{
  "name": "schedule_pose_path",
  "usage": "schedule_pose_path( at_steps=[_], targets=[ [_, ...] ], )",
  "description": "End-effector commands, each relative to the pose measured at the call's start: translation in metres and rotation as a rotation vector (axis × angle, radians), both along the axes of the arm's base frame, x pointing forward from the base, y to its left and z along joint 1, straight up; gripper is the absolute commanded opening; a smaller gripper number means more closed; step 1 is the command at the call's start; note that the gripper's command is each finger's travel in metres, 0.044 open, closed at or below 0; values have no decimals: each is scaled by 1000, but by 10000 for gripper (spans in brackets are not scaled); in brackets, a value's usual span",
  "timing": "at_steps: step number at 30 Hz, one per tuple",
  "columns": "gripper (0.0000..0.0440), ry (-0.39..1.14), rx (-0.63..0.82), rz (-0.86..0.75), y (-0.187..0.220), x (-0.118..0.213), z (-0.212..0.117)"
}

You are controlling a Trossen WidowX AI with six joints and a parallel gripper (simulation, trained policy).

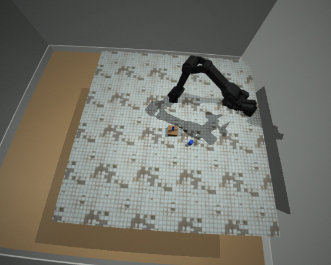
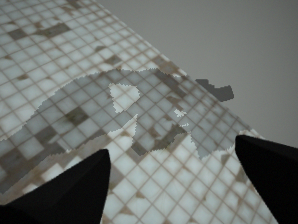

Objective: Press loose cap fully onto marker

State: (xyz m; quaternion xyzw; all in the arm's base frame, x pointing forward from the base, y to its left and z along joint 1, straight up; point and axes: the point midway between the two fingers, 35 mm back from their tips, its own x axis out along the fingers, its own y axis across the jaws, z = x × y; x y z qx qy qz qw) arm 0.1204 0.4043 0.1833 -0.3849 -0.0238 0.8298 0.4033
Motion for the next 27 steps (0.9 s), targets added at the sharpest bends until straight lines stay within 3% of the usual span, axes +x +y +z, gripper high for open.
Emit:
schedule_pose_path(
  at_steps=[1, 27],
  targets=[
    [331, -13, -22, -26, -6, 13, 2],
    [325, -56, -238, -216, -81, 100, -5]
  ],
)
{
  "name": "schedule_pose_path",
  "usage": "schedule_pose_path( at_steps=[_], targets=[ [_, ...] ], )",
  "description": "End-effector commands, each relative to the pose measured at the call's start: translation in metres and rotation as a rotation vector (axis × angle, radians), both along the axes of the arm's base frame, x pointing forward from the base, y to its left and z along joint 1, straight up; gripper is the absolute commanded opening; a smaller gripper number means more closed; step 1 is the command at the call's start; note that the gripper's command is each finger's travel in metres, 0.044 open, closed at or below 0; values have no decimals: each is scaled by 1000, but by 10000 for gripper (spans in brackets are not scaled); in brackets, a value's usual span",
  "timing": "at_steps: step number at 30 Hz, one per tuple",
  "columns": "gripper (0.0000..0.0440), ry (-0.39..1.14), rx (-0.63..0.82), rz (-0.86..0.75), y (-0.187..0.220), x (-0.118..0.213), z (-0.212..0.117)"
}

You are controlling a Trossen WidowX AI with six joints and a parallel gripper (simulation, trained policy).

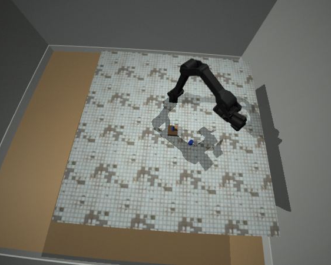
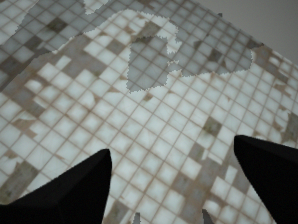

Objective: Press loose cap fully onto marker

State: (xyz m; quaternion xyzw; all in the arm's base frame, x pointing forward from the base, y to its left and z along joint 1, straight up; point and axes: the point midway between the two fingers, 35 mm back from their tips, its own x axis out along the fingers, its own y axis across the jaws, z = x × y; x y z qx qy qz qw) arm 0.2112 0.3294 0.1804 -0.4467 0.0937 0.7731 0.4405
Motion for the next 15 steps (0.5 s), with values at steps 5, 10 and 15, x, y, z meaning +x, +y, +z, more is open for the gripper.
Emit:
schedule_pose_path(
  at_steps=[5, 10, 15],
  targets=[
    [324, -12, -65, -46, -23, 23, -4],
    [323, -19, -107, -75, -39, 37, -6],
    [322, -26, -149, -102, -55, 50, -9]
  ],
)
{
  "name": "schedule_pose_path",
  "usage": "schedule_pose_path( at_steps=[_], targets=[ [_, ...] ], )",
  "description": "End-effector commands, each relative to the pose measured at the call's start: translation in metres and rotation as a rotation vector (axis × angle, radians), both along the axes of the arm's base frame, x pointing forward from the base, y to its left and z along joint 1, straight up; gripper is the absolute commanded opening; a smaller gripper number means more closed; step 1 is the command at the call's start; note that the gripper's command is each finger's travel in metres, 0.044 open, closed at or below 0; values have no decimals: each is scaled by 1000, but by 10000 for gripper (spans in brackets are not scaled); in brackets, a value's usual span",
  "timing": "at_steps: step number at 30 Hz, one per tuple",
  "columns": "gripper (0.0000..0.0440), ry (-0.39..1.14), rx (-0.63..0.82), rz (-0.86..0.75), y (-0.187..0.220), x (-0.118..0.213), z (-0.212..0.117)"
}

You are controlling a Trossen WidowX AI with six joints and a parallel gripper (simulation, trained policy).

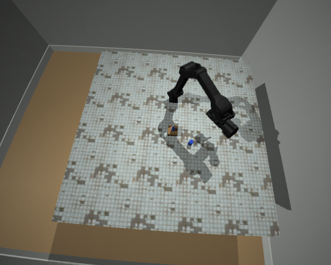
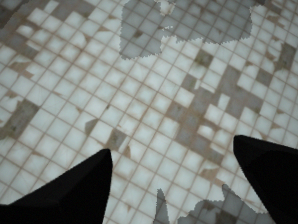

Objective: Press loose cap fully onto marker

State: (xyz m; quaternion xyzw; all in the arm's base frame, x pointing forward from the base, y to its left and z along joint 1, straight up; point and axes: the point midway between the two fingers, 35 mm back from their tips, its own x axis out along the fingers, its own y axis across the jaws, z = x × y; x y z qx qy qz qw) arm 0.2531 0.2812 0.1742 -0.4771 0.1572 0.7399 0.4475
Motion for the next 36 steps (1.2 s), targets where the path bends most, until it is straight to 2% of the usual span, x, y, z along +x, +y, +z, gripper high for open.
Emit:
schedule_pose_path(
  at_steps=[1, 36],
  targets=[
    [322, -5, -33, -16, -10, 10, -3],
    [317, -43, -327, -120, -114, 75, -25]
  ],
)
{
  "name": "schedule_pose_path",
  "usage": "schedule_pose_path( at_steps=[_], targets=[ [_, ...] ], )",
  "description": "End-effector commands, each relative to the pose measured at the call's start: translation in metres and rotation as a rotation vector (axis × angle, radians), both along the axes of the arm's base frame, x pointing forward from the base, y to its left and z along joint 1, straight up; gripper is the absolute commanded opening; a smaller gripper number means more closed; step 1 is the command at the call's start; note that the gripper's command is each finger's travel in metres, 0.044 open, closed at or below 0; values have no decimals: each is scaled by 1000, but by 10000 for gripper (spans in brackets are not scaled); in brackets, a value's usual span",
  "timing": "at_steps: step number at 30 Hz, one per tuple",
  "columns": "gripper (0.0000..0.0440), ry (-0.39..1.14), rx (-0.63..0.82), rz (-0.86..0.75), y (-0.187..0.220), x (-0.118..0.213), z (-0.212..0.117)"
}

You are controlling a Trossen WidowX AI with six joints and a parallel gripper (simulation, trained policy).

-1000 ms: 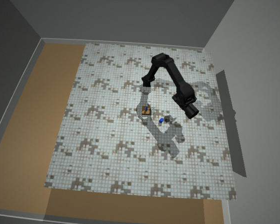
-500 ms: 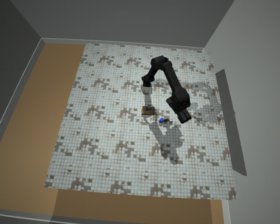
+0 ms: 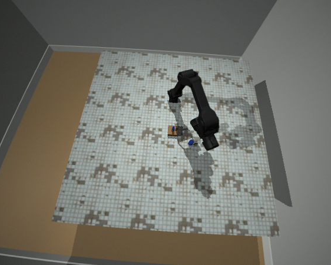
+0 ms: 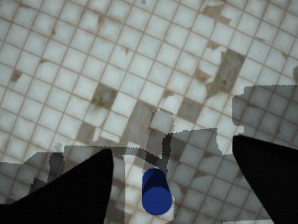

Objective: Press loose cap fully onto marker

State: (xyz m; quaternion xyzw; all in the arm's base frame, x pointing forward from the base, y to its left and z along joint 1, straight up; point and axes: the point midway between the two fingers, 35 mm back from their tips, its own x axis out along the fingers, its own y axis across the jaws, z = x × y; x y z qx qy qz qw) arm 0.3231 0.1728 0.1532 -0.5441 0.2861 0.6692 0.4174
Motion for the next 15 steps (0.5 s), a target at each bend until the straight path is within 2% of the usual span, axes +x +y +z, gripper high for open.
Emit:
schedule_pose_path(
  at_steps=[1, 15],
  targets=[
    [316, 1, -32, 0, -8, 6, -5],
    [307, 2, -137, 19, -33, 21, -25]
  ],
)
